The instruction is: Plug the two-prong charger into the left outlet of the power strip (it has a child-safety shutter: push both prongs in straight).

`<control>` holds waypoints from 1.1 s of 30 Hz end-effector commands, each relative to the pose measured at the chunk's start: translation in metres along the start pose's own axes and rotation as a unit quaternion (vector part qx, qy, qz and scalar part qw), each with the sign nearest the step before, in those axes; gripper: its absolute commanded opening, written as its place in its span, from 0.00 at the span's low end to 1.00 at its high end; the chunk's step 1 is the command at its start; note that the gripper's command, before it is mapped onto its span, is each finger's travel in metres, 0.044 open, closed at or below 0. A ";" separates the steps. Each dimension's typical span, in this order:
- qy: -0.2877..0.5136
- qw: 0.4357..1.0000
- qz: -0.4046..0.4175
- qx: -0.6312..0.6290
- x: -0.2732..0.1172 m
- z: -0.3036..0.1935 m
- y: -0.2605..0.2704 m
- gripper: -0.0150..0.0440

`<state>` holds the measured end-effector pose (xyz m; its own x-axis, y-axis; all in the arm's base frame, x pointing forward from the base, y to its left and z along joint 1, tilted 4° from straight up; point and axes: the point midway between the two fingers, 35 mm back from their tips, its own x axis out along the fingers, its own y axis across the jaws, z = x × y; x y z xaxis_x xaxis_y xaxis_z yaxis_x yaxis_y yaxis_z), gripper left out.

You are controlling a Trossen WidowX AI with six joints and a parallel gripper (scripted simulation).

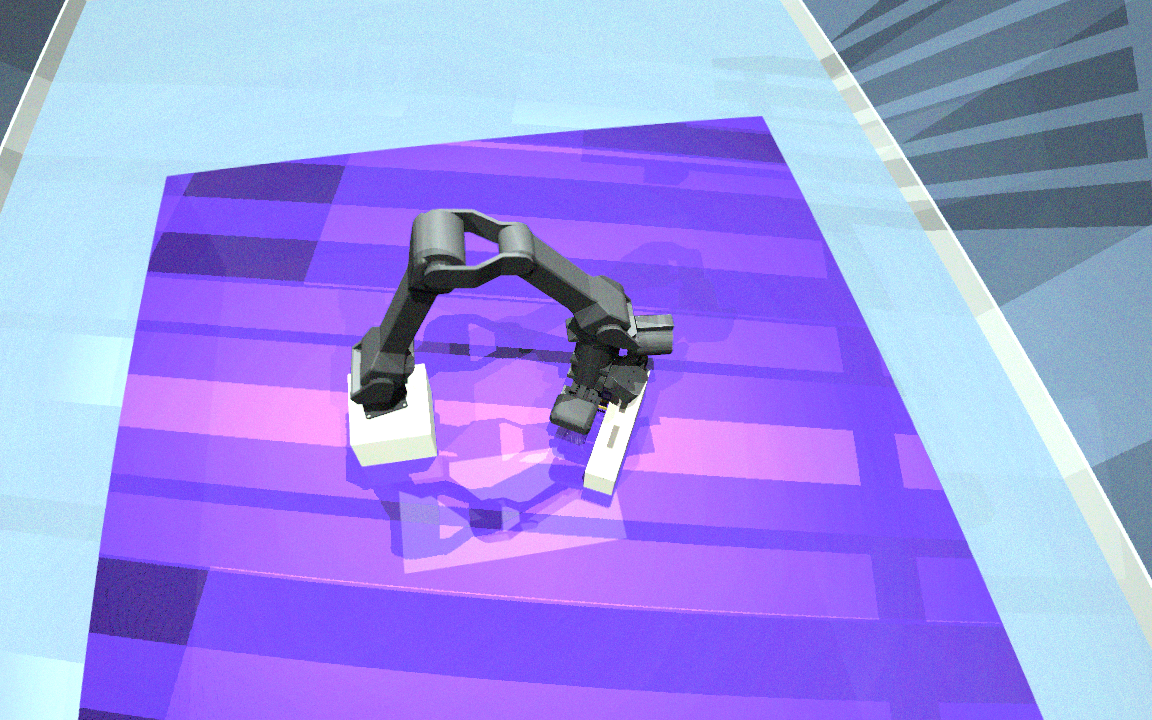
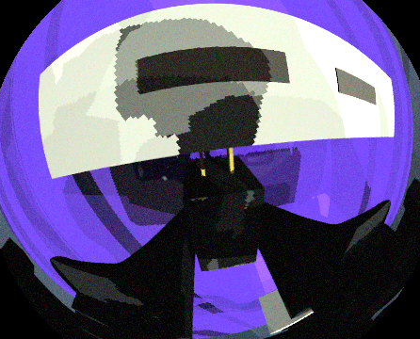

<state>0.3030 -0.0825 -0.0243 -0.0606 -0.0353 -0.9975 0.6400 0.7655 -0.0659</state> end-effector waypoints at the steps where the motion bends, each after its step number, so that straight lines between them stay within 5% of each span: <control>1: 0.000 1.000 0.001 -0.003 -0.001 0.002 0.000 0.25; 33: -0.001 1.000 0.001 -0.003 -0.001 0.005 0.001 0.25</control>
<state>0.3050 -0.0846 -0.0243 -0.0623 -0.0346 -0.9975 0.6400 0.7655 -0.0665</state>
